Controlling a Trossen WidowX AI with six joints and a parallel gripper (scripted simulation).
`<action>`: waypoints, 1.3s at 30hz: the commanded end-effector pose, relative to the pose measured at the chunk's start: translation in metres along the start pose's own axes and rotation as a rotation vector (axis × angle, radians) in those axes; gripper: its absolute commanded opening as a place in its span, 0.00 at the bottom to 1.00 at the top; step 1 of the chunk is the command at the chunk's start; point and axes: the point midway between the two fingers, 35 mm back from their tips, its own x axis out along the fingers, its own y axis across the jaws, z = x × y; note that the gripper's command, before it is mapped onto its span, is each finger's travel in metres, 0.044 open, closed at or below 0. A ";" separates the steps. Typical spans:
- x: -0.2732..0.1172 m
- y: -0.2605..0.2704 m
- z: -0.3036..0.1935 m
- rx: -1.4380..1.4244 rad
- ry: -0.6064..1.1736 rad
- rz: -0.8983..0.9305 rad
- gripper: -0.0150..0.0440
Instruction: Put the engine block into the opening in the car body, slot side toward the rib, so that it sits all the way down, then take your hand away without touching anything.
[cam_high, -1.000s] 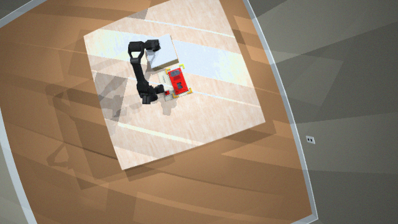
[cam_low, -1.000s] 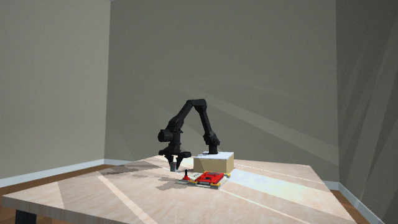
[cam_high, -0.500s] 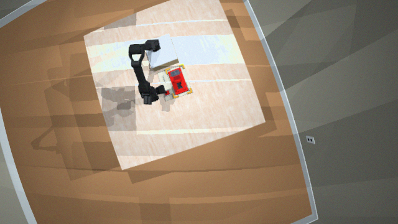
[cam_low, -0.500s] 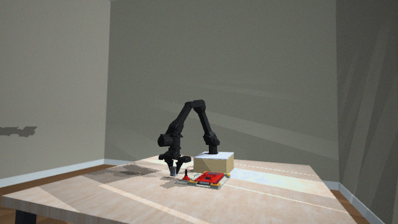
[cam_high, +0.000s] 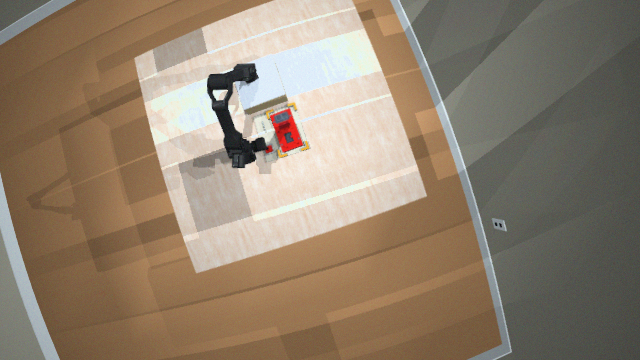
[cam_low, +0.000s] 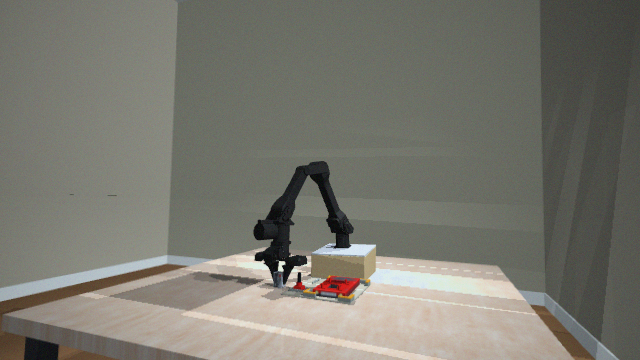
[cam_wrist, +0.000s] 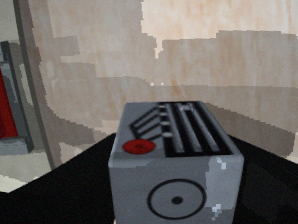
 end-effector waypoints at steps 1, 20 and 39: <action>0.000 0.000 0.000 0.000 0.000 0.000 0.30; 0.000 0.000 0.000 0.000 0.000 0.000 1.00; -0.042 -0.002 0.002 0.001 -0.001 0.000 1.00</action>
